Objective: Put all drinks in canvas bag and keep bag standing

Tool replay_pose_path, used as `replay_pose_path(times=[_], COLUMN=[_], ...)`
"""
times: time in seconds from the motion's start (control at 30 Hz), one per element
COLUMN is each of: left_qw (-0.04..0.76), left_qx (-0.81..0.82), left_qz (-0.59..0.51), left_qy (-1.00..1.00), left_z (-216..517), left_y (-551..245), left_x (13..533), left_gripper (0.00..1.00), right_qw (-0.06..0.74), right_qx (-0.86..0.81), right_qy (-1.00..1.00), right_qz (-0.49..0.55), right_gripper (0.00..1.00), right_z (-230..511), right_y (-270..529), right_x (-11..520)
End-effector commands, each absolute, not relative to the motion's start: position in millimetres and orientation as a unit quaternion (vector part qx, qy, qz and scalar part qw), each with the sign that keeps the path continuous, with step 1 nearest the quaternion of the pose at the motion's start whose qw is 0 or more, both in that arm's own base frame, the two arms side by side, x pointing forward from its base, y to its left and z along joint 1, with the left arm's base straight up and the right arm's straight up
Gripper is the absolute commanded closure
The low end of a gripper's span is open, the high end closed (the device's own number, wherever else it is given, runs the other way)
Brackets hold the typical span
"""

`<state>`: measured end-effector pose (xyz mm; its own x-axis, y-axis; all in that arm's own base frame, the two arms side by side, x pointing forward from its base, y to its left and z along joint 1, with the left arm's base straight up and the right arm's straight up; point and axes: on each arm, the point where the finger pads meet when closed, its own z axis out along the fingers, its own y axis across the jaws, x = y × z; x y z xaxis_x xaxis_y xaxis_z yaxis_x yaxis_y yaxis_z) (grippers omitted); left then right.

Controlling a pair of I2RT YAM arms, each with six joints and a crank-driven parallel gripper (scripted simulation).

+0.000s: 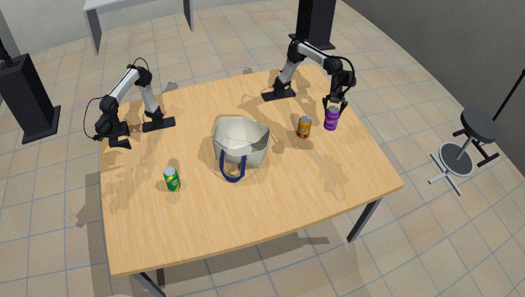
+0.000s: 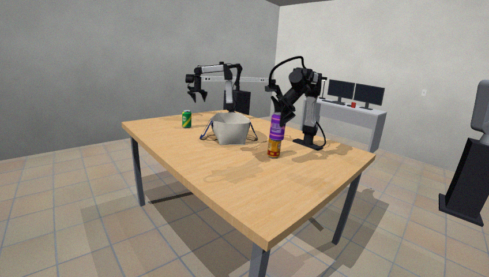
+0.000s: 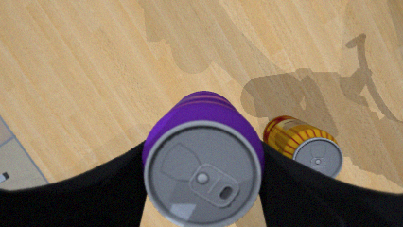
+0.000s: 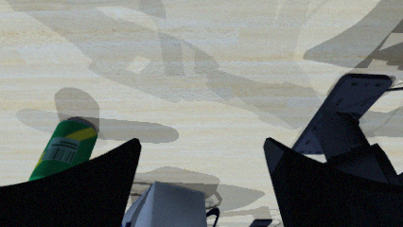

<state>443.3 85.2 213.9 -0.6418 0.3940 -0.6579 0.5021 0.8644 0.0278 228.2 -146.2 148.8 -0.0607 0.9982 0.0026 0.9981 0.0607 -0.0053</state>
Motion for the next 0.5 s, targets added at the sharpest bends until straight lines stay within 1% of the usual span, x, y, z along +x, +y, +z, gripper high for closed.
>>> replay_pose_path(times=[0.0,0.37,0.4,0.47], left_qw=[0.354,0.354,0.380,0.385], left_qx=[0.257,0.262,0.268,0.269], left_qz=[-0.082,-0.083,-0.065,-0.061], left_qy=[0.896,0.894,0.883,0.881], left_z=[243,272,283,294], left_y=[81,79,82,79], left_x=[443,441,450,439], left_gripper=[0.26,0.26,0.26,0.26], right_qw=[-0.034,-0.034,-0.034,-0.034], right_qx=[-0.685,-0.685,-0.685,-0.685], right_qy=[-0.728,-0.728,-0.728,-0.728], right_qz=[0.008,0.008,0.008,0.008], right_gripper=[0.00,0.00,0.00,0.00], right_z=[162,162,162,162], right_y=[-151,-151,-151,-151], right_x=[232,232,232,232])
